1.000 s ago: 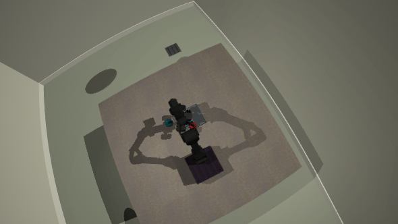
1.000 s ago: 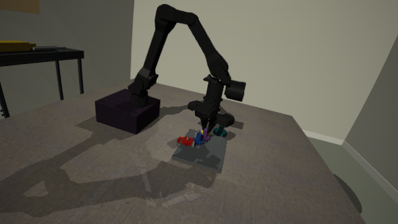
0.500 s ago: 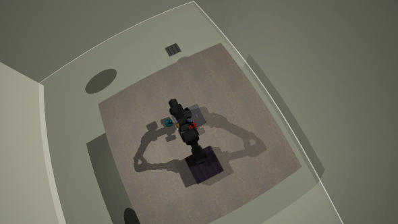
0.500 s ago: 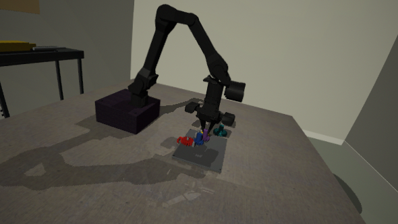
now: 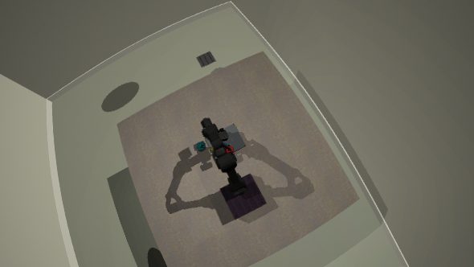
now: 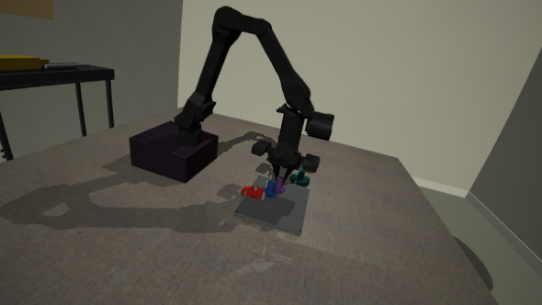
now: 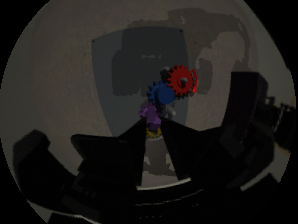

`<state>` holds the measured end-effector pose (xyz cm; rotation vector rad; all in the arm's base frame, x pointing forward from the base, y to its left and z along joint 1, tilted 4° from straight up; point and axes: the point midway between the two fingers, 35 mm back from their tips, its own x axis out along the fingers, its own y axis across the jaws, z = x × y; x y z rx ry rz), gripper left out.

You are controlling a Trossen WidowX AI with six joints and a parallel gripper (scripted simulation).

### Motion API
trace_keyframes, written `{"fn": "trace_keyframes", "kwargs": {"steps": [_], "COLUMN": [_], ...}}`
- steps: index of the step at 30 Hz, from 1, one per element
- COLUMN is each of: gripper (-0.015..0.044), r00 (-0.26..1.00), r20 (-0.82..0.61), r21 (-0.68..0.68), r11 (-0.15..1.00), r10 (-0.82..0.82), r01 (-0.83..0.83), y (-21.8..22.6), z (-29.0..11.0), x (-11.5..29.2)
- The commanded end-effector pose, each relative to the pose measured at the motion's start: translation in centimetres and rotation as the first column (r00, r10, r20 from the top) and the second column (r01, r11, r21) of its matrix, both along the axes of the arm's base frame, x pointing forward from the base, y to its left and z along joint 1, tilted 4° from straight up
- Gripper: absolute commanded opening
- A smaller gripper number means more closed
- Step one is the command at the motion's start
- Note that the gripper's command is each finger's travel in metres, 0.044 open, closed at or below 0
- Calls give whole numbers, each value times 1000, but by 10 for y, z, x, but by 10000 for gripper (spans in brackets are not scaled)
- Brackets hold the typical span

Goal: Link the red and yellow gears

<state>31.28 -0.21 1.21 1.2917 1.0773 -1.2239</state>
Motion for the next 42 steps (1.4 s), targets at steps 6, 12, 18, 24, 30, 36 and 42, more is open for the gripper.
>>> {"fn": "trace_keyframes", "kwargs": {"steps": [6,12,18,24,30,36,42], "gripper": [131,140,140,245,403,440,440], "r00": [991,989,989,990,990,990,990], "r20": [5,5,5,12,12,12,12], "r21": [12,13,13,14,14,14,14], "r11": [991,989,989,990,990,990,990], "r10": [-133,-145,-145,-138,-138,-138,-138], "r01": [133,145,145,138,138,138,138], "y": [0,0,1,2,3,3,3], "z": [3,13,48,81,92,92,92], "x": [-1,-1,-4,-8,-11,-11,-11]}}
